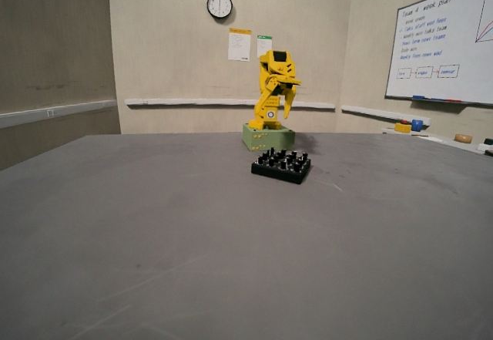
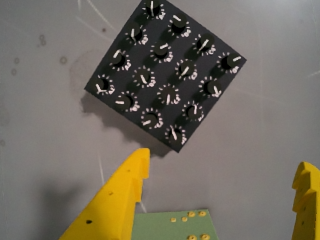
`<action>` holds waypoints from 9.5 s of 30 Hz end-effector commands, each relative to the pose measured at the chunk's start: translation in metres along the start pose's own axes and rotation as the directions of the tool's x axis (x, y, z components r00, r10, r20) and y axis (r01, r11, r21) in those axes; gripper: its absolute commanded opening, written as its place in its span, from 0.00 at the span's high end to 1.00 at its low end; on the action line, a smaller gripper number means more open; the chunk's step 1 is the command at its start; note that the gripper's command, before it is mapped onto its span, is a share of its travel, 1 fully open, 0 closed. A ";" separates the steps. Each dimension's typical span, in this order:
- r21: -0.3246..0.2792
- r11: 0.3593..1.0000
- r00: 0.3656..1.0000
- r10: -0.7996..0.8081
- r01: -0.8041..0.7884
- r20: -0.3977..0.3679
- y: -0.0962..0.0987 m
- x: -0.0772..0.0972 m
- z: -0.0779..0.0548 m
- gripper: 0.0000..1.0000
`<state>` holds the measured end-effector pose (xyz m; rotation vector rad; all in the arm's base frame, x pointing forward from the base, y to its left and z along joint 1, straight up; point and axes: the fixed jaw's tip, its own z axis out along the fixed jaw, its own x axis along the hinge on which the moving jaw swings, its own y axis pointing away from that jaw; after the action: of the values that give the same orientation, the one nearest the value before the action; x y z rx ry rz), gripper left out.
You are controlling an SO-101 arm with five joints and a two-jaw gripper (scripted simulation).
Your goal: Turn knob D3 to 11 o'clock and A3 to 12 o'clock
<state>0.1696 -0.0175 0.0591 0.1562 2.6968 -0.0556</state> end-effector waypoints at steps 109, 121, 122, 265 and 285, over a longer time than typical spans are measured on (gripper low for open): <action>0.008 1.000 1.000 0.002 -0.002 -0.011 -0.007 -0.054 0.026 0.60; 0.007 1.000 1.000 0.005 -0.005 -0.011 -0.006 -0.054 0.026 0.60; 0.007 1.000 1.000 0.005 -0.005 -0.011 -0.006 -0.054 0.026 0.60; -0.014 1.000 0.906 -0.002 -0.005 -0.424 -0.001 0.022 0.044 0.60; -0.114 0.971 0.881 -0.240 0.211 -0.409 0.001 0.024 0.044 0.64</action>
<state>0.1748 -0.0203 0.0147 -0.0712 3.0902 -0.0160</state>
